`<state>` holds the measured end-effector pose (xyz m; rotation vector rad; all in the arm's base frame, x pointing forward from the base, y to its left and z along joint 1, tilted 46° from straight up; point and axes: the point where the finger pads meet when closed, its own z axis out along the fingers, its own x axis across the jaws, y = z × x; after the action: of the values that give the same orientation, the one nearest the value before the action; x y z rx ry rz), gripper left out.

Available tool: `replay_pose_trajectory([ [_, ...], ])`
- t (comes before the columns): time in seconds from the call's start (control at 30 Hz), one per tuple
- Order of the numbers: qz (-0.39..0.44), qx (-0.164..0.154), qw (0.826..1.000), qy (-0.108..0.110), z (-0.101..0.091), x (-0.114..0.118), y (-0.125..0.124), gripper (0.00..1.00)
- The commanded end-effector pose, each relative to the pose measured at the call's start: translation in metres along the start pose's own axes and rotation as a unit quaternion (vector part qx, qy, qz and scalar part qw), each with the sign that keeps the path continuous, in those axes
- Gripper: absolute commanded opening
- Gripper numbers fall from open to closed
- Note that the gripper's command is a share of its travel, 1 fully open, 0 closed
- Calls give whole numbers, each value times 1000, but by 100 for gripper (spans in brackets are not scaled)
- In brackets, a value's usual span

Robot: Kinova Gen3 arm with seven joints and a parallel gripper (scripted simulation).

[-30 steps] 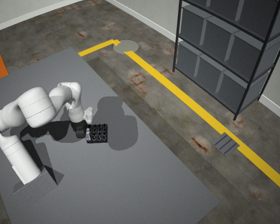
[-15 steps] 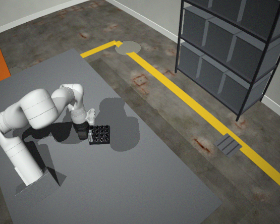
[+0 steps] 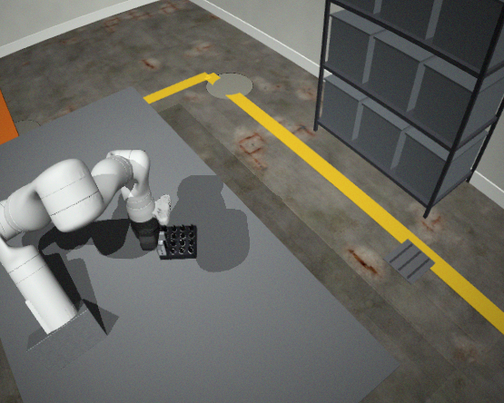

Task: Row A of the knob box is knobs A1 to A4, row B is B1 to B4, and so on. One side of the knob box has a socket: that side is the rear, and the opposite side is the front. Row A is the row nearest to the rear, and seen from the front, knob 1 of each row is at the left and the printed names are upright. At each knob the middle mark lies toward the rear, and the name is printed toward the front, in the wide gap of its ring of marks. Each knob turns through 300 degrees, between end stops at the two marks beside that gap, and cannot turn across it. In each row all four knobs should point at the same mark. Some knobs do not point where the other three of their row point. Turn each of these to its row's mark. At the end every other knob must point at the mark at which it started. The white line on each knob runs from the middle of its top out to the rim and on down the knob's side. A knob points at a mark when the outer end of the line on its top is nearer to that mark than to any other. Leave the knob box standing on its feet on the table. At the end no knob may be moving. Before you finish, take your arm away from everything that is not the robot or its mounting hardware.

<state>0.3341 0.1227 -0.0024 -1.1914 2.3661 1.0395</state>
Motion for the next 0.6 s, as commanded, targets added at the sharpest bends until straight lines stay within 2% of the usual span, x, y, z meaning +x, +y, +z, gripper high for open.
replay_pose_trajectory([
  [0.0,0,1,1000,0,-1,0,0,46],
  [0.3,0,1,1000,0,-1,0,0,46],
  [0.57,0,1,1000,0,-11,0,0,46],
])
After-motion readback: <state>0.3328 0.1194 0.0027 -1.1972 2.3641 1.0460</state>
